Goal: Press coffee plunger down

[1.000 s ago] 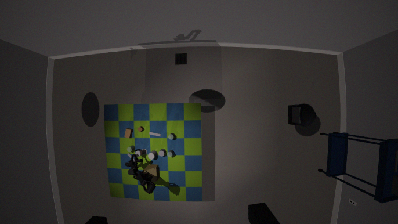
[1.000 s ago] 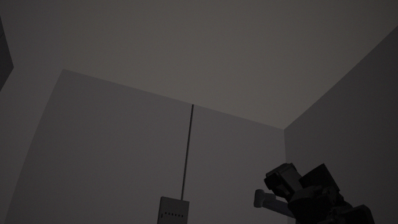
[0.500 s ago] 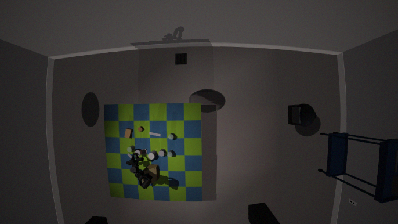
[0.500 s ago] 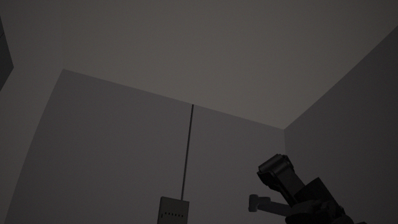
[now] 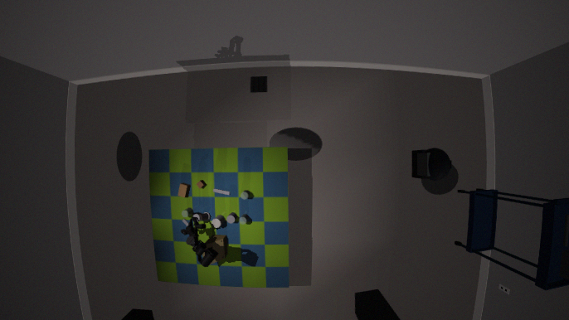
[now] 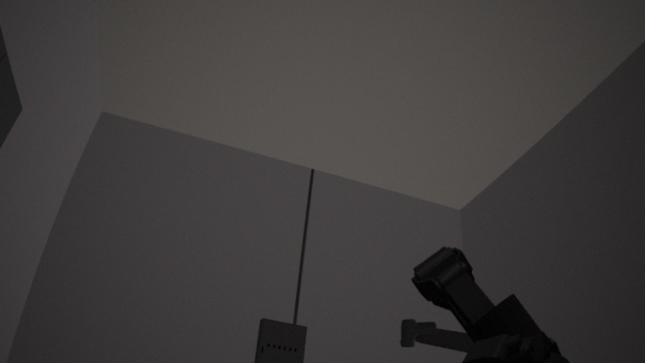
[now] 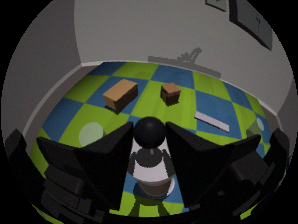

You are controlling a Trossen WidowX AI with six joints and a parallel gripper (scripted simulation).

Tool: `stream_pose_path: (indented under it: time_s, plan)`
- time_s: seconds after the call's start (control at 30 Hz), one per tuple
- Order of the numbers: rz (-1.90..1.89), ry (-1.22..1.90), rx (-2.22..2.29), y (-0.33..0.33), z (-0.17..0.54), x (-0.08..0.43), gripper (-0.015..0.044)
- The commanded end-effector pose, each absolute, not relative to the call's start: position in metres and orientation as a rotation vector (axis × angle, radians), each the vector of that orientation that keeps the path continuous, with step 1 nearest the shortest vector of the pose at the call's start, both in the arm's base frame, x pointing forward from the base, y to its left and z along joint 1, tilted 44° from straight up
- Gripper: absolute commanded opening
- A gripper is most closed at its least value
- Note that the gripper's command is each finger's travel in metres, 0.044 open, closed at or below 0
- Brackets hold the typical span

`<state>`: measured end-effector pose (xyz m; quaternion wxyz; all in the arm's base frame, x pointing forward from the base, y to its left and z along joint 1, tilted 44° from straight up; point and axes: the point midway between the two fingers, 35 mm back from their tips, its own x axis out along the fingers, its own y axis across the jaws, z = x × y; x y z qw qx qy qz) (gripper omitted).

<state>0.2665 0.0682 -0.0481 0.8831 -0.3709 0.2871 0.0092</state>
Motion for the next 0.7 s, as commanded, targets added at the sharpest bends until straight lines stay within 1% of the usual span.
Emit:
stream_pose_path:
  time_s: [0.0, 0.67]
  plan:
    - [0.011, 0.622, -0.797, 0.0633, -0.0526, 0.2655, 0.0118]
    - [0.011, 0.622, -0.796, 0.0658, -0.0548, 0.2697, 0.0118]
